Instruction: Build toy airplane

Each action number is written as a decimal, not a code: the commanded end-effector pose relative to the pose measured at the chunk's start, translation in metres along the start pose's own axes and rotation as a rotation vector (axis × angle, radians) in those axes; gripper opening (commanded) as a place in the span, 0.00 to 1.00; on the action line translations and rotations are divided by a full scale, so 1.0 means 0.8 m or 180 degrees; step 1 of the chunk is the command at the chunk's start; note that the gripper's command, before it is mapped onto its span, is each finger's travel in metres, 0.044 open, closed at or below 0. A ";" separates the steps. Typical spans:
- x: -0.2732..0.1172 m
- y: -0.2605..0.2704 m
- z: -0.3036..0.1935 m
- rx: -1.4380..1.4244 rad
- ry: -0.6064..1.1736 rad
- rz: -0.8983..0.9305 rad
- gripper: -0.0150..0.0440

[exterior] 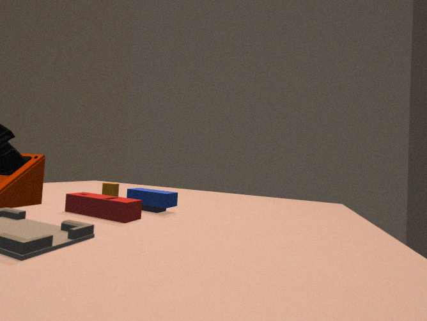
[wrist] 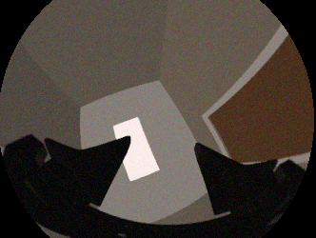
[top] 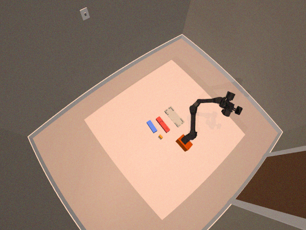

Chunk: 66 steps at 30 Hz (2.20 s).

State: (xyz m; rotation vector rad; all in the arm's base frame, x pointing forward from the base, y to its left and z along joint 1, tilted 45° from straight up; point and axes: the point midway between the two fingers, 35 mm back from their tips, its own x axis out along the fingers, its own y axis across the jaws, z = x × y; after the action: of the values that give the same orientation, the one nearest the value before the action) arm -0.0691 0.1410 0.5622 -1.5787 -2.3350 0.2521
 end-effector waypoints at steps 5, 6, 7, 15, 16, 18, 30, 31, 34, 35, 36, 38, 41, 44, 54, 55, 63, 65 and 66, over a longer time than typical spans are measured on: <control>0.018 -0.008 0.020 0.0171 -0.0027 0.0247 1.00; 0.026 -0.009 0.028 0.0244 -0.0036 0.0350 1.00; 0.034 -0.009 0.037 0.0320 -0.0044 0.0457 1.00; 0.110 0.031 0.112 0.1089 -0.0009 0.1456 1.00; 0.119 0.042 0.122 0.1206 0.0016 0.1600 1.00; 0.135 0.066 0.141 0.1445 0.0086 0.1894 1.00; 0.167 0.223 0.218 0.2463 0.0703 0.3315 1.00; 0.165 0.239 0.224 0.2558 0.0790 0.3451 1.00; 0.156 0.290 0.245 0.2892 0.1119 0.3869 1.00; 0.152 0.306 0.251 0.2996 0.1238 0.4001 1.00; 0.147 0.321 0.257 0.3096 0.1361 0.4128 1.00; 0.135 0.351 0.269 0.3285 0.1619 0.4372 1.00; 0.113 0.393 0.285 0.3546 0.2046 0.4718 1.00; 0.084 0.434 0.296 0.3762 0.2565 0.5001 1.00; -0.053 0.544 0.349 0.4192 0.4685 0.5906 1.00; -0.069 0.552 0.356 0.4184 0.4912 0.5988 1.00; -0.186 0.579 0.400 0.3941 0.6840 0.6337 1.00; -0.227 0.578 0.417 0.3701 0.7695 0.6319 1.00; -0.246 0.576 0.426 0.3530 0.8132 0.6281 1.00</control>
State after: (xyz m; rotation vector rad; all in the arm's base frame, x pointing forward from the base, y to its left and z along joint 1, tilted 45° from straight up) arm 0.2732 0.1927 0.1010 -1.1165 1.0786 0.1111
